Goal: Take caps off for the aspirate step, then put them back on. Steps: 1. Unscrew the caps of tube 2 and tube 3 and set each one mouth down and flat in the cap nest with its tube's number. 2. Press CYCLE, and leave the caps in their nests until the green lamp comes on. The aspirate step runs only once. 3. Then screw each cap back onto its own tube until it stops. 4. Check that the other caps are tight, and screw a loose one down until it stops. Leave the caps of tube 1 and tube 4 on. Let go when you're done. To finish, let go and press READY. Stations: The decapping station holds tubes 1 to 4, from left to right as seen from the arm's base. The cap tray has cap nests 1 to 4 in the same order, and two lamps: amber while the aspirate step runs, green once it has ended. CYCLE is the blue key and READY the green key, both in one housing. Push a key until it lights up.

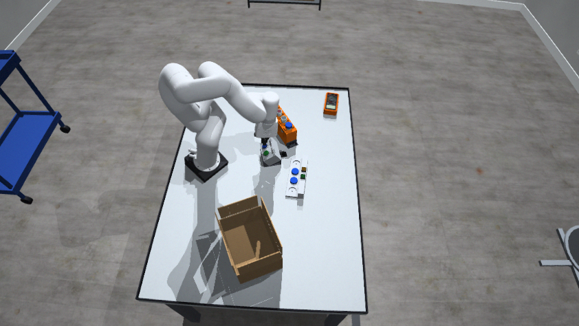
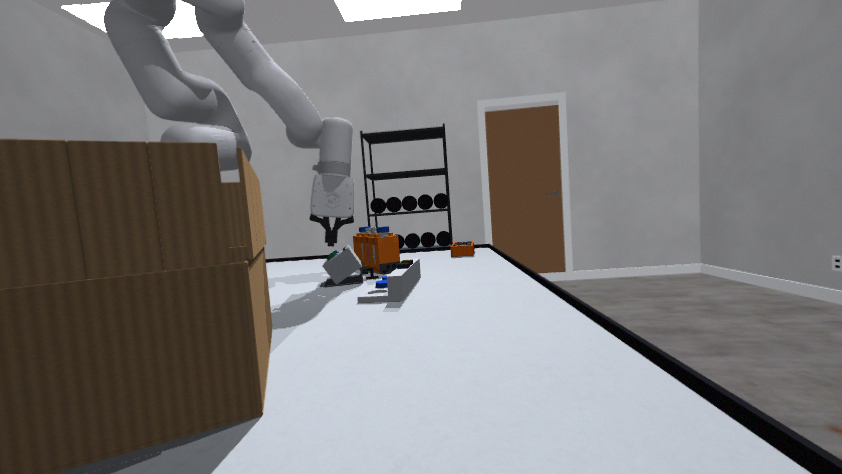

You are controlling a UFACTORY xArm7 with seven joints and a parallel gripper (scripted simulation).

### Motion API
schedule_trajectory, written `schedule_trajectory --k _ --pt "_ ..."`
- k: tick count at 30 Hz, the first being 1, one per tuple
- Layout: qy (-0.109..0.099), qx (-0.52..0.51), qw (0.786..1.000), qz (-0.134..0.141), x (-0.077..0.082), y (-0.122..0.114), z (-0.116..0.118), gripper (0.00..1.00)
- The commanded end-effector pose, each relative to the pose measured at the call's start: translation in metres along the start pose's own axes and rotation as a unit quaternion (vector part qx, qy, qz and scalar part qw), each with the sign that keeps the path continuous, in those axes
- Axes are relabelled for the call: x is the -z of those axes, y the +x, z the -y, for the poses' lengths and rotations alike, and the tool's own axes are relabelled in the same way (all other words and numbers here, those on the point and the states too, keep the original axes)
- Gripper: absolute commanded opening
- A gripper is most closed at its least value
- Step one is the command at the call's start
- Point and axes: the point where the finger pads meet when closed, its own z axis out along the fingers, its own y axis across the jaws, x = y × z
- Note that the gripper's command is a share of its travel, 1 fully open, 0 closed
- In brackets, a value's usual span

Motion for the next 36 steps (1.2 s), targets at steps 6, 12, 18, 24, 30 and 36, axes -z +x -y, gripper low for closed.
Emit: schedule_trajectory --k 6,12,18,24,30,36 --pt "-0.002 0.000 1.000 0.000 -0.0040 0.0007 -0.0028 0.00" --pt "-0.002 0.000 1.000 0.000 -0.0043 0.0007 -0.0028 0.00" --pt "-0.002 0.000 1.000 0.000 -0.0063 0.0007 -0.0031 0.00" --pt "-0.002 0.000 1.000 0.000 -0.0077 0.0007 -0.0033 0.00" --pt "-0.002 0.000 1.000 0.000 -0.0097 0.0007 -0.0036 0.00" --pt "-0.002 0.000 1.000 0.000 -0.0117 0.0007 -0.0039 0.00"
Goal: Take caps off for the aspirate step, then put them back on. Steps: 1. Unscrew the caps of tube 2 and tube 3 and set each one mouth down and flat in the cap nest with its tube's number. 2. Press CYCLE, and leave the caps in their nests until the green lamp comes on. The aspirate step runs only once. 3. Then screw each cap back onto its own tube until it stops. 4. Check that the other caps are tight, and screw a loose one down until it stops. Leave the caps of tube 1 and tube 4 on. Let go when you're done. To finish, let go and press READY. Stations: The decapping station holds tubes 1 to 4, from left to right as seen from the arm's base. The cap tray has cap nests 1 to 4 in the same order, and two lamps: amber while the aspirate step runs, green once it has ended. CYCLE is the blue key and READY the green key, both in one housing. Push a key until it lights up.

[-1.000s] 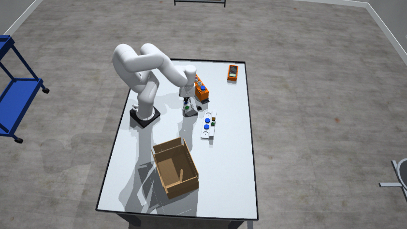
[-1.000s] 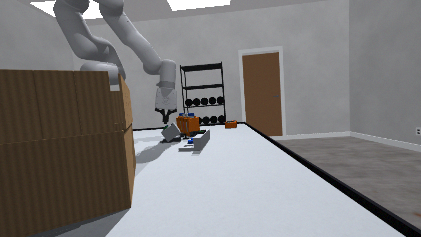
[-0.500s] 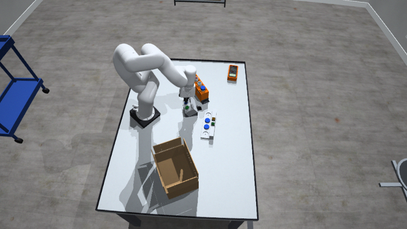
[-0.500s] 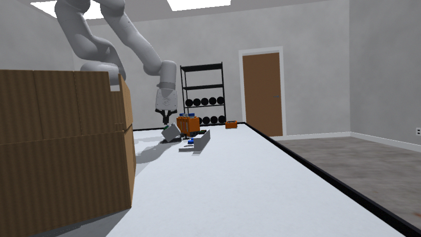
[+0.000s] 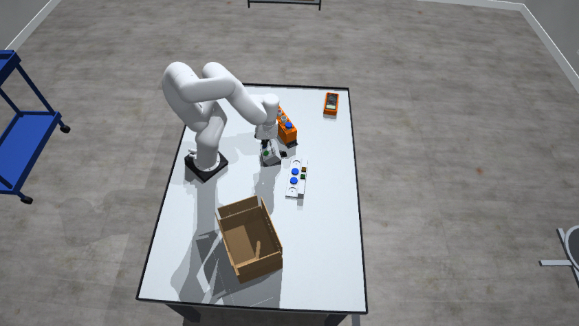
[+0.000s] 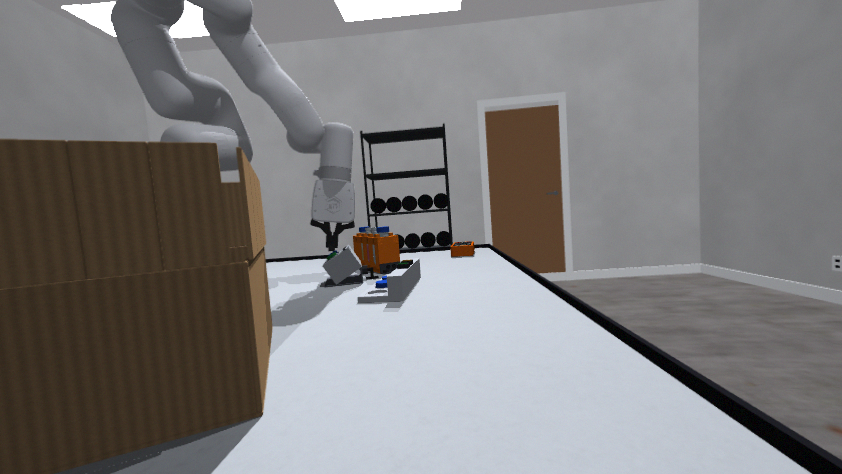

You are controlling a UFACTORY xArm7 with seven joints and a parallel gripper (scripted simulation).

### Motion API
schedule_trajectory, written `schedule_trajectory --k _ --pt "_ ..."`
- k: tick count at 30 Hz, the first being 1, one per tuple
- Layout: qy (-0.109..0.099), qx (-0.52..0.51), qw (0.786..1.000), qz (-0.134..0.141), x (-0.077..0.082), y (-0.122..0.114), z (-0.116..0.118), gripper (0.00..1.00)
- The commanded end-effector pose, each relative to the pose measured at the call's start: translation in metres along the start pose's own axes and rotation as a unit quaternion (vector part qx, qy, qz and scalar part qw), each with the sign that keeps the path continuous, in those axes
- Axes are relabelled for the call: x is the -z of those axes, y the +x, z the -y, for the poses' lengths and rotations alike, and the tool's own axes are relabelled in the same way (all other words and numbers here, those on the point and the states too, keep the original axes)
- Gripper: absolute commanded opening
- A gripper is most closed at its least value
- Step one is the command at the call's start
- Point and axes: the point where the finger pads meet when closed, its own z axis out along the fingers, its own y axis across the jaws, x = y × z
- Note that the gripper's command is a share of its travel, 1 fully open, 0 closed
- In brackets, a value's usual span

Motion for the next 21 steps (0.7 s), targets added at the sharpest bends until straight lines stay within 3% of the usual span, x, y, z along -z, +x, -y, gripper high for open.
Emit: schedule_trajectory --k 1,19,21 --pt "-0.002 0.000 1.000 0.000 0.0003 0.0005 -0.0015 0.00" --pt "-0.002 0.000 1.000 0.000 -0.0046 0.0005 -0.0021 0.00" --pt "-0.002 0.000 1.000 0.000 0.0013 0.0005 -0.0014 0.00"
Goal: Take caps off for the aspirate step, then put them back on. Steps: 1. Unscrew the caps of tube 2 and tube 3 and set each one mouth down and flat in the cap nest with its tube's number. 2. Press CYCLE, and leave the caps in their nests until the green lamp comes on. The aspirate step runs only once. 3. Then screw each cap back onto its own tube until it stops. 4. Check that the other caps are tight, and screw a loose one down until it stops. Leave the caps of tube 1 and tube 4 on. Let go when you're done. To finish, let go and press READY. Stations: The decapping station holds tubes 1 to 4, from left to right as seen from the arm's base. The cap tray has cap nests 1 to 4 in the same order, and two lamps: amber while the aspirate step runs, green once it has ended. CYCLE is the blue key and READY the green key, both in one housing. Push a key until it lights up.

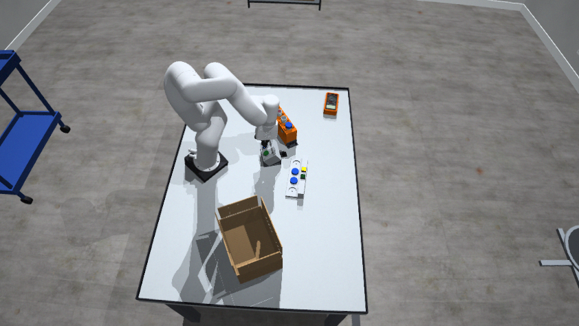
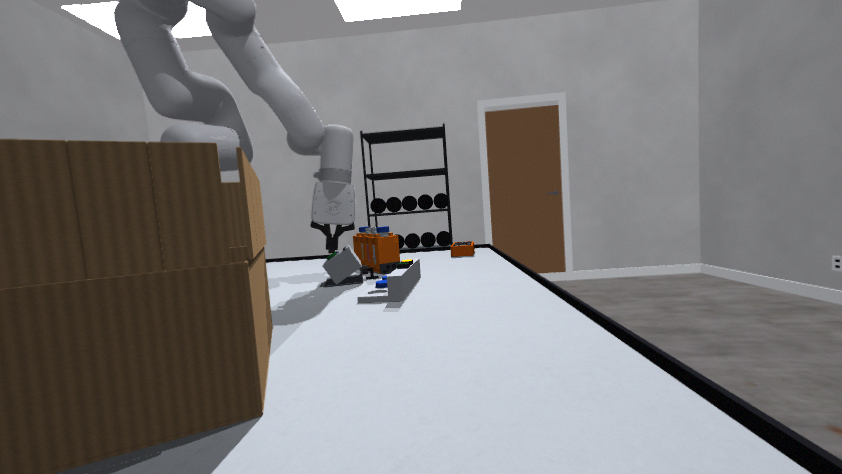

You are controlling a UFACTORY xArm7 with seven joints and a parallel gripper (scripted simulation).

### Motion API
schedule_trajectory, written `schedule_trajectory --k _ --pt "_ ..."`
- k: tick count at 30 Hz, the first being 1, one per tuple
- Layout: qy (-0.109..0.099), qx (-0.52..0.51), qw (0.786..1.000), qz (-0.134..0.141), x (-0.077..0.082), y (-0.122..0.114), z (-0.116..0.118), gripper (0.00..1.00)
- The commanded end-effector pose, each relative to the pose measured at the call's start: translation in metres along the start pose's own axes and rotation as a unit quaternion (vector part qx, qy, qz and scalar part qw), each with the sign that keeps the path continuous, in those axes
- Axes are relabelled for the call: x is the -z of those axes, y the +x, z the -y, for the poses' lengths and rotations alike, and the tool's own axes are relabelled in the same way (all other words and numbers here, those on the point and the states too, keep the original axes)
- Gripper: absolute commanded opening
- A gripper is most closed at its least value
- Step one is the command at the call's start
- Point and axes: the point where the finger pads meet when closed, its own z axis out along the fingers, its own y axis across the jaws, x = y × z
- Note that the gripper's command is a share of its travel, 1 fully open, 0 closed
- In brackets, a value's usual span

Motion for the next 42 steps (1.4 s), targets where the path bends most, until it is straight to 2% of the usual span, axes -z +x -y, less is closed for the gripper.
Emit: schedule_trajectory --k 1,8,16,30,32,42 --pt "-0.002 0.000 1.000 0.000 0.009 0.001 -0.001 0.00" --pt "-0.003 0.000 1.000 0.000 0.030 0.001 0.002 0.00" --pt "-0.003 0.000 1.000 0.000 0.031 0.001 0.002 0.00" --pt "-0.003 0.000 1.000 0.000 0.037 -0.071 -0.090 0.00" --pt "-0.003 0.000 1.000 0.000 0.037 -0.071 -0.090 0.00" --pt "-0.003 0.000 1.000 0.001 0.042 -0.122 -0.156 0.00"
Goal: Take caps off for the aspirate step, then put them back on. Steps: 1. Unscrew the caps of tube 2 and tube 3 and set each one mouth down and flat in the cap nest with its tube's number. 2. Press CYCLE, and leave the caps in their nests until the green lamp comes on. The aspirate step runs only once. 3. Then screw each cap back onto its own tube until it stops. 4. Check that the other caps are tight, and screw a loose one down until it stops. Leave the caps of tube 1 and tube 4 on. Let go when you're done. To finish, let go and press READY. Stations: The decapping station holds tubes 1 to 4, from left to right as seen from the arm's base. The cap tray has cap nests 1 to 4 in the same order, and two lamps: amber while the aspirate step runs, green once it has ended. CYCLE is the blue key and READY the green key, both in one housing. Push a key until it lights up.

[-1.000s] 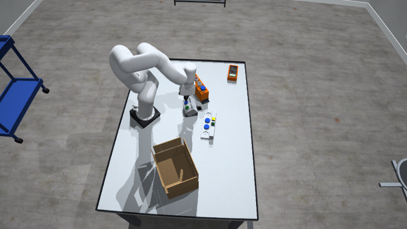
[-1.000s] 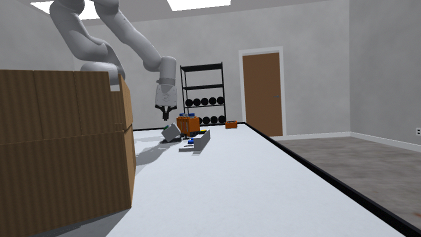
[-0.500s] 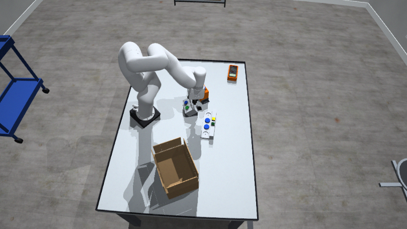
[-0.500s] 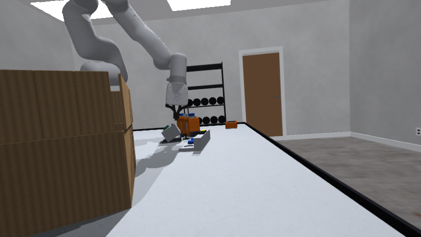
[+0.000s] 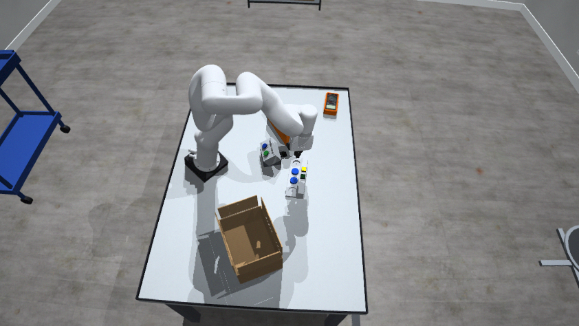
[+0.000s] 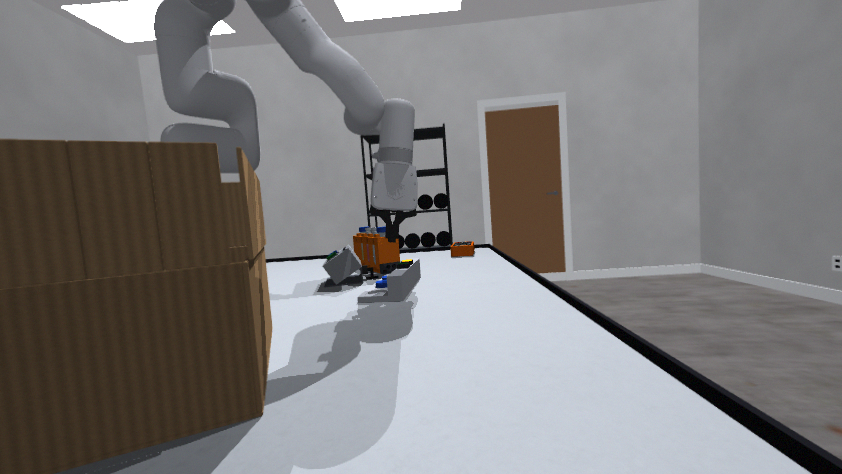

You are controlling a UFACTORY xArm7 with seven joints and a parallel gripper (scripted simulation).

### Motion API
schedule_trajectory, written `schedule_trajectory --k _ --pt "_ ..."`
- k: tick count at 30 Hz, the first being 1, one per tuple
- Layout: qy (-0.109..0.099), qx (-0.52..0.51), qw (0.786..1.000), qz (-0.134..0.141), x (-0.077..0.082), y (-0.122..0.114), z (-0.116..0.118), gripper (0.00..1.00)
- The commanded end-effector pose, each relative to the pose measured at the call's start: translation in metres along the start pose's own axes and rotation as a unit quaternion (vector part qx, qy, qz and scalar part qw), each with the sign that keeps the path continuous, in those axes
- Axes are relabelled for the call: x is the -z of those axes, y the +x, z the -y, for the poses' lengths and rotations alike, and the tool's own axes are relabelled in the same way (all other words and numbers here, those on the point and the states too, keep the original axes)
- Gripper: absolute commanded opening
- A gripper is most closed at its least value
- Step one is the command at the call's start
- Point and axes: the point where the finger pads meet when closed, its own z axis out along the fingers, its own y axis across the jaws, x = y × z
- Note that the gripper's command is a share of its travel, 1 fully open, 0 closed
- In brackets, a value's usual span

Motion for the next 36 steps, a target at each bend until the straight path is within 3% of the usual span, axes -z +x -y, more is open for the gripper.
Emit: schedule_trajectory --k 1,3,4,8,13,17,22,24,25,26,36 --pt "0.004 0.001 1.000 0.003 0.001 -0.013 -0.023 0.00" --pt "0.004 0.001 1.000 0.003 0.001 -0.013 -0.023 0.00" --pt "0.000 0.043 0.999 0.006 0.001 -0.018 -0.029 1.00" --pt "-0.008 0.125 0.992 0.011 0.002 -0.028 -0.042 1.00" --pt "-0.024 0.287 0.957 0.022 0.004 -0.049 -0.071 1.00" --pt "-0.035 0.395 0.918 0.030 0.005 -0.063 -0.088 1.00" --pt "-0.046 0.519 0.853 0.038 0.005 -0.064 -0.090 1.00" --pt "-0.046 0.519 0.853 0.038 0.005 -0.064 -0.090 1.00" --pt "-0.051 0.562 0.824 0.040 0.005 -0.064 -0.090 1.00" --pt "-0.052 0.576 0.815 0.040 0.005 -0.064 -0.090 1.00" --pt "-0.052 0.576 0.815 0.040 0.005 -0.064 -0.090 1.00"
